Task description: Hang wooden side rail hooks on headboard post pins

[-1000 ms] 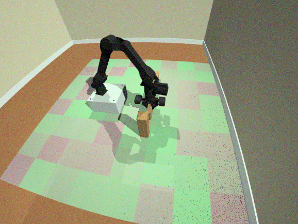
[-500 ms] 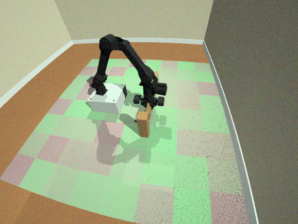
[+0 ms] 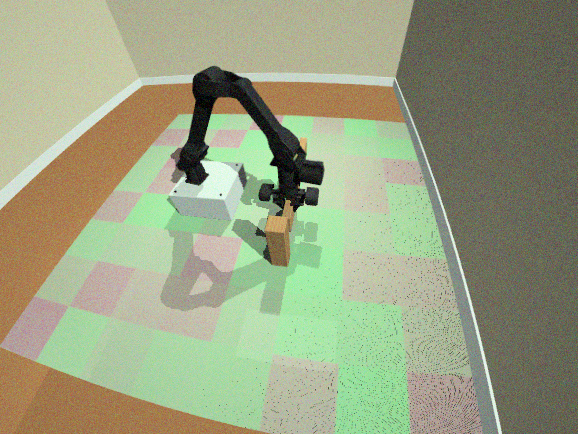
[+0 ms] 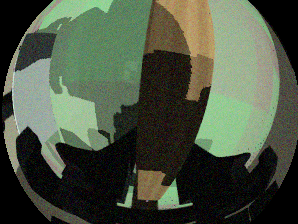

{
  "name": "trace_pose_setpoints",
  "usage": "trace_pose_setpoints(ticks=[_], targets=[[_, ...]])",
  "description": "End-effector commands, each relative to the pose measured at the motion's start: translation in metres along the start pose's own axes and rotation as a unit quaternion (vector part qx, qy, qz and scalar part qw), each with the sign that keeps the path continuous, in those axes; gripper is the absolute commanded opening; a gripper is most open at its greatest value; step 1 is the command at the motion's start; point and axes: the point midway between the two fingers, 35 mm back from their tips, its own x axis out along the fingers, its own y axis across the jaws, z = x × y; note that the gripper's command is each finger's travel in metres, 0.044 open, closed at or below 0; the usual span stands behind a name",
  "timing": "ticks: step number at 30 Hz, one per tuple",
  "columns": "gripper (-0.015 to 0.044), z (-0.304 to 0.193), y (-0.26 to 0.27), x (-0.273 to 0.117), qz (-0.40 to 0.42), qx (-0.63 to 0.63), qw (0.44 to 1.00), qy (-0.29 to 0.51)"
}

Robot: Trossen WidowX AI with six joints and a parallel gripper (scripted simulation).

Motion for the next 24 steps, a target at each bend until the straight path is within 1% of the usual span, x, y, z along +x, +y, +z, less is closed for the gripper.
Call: trace_pose_setpoints(ticks=[1,24], targets=[[0.0,0.0,-0.0002,-0.0012,0.001,-0.006,1.0,-0.001],[0.0,0.0,-0.0003,-0.005,0.001,-0.006,1.0,-0.001]])
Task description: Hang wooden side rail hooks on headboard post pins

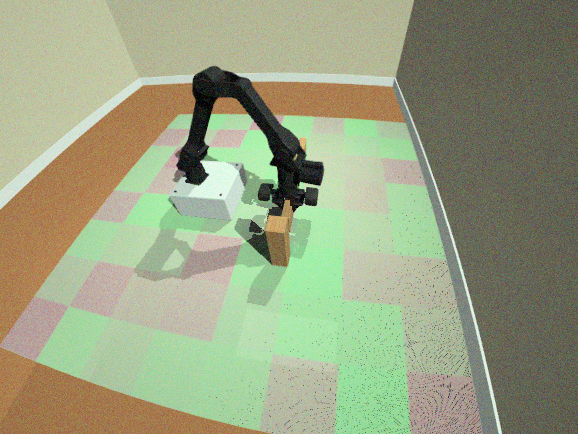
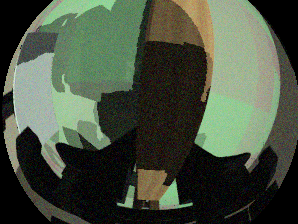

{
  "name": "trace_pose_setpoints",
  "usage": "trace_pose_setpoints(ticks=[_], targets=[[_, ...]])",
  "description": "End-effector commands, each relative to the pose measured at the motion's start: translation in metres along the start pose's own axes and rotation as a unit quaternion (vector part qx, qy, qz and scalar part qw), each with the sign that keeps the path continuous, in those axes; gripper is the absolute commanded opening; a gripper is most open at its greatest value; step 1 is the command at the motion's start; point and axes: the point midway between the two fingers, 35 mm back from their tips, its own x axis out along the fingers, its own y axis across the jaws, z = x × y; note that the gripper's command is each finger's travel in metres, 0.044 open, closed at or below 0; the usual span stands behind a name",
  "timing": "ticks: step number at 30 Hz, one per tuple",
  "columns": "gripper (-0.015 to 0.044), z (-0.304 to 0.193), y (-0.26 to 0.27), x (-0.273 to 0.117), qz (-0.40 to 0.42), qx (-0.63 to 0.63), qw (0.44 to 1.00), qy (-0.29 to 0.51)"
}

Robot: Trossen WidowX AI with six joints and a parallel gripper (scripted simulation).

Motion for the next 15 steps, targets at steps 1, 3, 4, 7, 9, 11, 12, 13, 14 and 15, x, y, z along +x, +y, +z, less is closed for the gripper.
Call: trace_pose_setpoints(ticks=[1,3,4,7,9,11,12,13,14,15], targets=[[0.0,0.0002,-0.0019,-0.004,-0.004,-0.006,1.0,0.0],[0.0,0.0002,-0.0019,-0.0043,-0.004,-0.006,1.0,0.0],[0.0,0.0002,-0.0019,-0.0045,-0.004,-0.006,1.0,0.0],[0.0,0.0002,-0.0019,-0.005,-0.004,-0.006,1.0,0.0],[0.0,0.0002,-0.0019,-0.0053,-0.004,-0.006,1.0,0.0],[0.0,0.0002,-0.0019,-0.0057,-0.004,-0.006,1.0,0.0],[0.0,0.0002,-0.0019,-0.0058,-0.004,-0.006,1.0,0.0],[0.0,0.0002,-0.0019,-0.006,-0.004,-0.006,1.0,0.0],[0.0,0.0002,-0.0019,-0.0062,-0.004,-0.006,1.0,0.0],[0.0,0.0002,-0.0019,-0.0063,-0.004,-0.006,1.0,0.0]])
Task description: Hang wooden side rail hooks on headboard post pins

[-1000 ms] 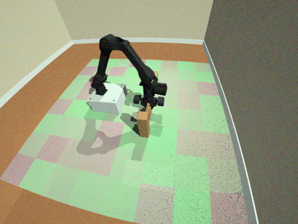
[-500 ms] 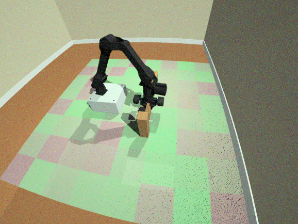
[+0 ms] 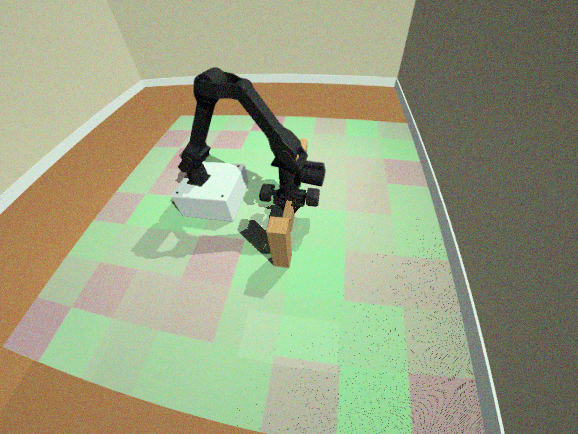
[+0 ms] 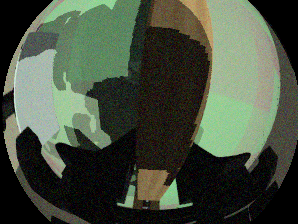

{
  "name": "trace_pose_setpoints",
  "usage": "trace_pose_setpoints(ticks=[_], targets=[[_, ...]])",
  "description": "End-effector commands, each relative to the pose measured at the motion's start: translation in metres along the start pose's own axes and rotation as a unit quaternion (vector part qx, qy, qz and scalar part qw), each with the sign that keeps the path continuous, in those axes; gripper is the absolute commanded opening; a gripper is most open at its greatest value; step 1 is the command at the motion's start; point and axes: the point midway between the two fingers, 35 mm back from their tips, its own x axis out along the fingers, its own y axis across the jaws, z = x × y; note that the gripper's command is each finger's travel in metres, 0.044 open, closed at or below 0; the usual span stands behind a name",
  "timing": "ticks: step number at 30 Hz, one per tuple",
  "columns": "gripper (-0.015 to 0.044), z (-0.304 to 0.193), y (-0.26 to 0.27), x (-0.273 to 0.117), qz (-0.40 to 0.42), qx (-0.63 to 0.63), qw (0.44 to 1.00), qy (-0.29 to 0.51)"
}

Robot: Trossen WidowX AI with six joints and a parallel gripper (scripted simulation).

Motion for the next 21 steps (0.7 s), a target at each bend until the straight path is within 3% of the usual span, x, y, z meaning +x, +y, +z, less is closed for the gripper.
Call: trace_pose_setpoints(ticks=[1,21], targets=[[0.0,0.0001,-0.0027,-0.0048,-0.005,-0.006,1.0,0.0],[0.0,0.0001,-0.0027,-0.0082,-0.005,-0.006,1.0,0.0]])
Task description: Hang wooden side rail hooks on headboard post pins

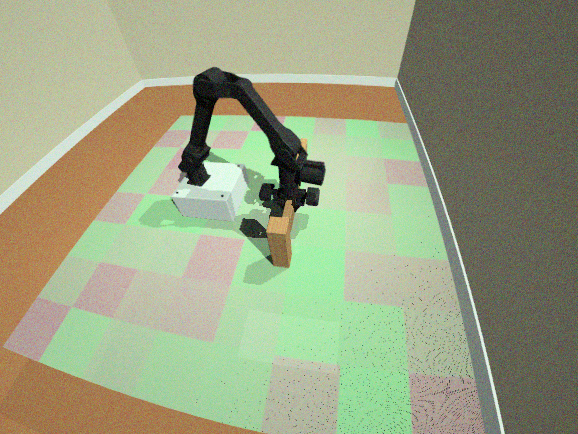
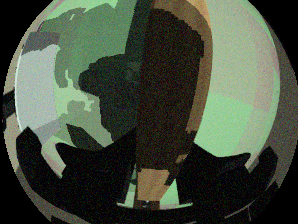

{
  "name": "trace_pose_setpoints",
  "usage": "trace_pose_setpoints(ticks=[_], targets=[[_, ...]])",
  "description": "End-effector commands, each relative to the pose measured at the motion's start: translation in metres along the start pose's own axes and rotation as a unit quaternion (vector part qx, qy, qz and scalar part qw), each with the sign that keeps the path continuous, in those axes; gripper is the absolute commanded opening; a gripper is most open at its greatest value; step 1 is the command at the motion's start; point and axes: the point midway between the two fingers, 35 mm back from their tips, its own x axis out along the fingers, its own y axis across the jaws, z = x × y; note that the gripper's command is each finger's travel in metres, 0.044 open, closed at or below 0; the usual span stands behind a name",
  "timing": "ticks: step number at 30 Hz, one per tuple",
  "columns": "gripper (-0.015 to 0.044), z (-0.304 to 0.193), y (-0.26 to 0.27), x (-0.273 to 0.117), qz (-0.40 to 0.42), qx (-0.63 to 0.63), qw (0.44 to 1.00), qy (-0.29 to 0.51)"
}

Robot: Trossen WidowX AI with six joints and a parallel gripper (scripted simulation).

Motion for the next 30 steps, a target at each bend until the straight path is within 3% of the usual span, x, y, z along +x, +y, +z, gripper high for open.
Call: trace_pose_setpoints(ticks=[1,30], targets=[[0.0,0.0,-0.003,-0.0052,-0.006,-0.005,1.0,0.0],[0.0,0.0,-0.003,-0.0101,-0.006,-0.005,1.0,0.0]])
